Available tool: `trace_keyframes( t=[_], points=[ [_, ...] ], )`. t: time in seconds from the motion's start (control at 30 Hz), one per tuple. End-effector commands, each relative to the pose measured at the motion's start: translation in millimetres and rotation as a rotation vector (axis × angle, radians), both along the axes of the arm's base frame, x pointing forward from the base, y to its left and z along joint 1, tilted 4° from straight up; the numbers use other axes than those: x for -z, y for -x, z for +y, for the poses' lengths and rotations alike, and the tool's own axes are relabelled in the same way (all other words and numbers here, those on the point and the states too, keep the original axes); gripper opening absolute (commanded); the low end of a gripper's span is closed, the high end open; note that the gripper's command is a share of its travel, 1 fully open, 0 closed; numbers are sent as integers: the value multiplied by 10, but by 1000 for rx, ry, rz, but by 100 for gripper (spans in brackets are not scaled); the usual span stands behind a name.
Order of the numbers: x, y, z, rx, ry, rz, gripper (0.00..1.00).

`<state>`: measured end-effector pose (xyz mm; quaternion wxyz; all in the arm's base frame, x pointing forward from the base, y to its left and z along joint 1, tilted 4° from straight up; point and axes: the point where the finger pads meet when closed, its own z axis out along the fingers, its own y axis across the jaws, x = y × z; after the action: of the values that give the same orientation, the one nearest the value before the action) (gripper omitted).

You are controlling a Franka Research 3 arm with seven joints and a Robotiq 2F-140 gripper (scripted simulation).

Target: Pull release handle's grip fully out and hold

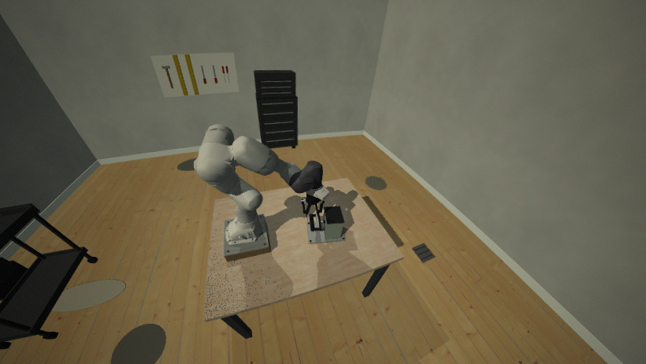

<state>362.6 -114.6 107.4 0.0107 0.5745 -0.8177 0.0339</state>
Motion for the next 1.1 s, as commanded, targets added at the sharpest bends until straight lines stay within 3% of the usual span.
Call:
trace_keyframes(
  t=[0.0,1.07],
  points=[
    [22,-3,0,-7,0,-1,32],
    [422,-13,-27,-7,0,-1,32]
  ],
)
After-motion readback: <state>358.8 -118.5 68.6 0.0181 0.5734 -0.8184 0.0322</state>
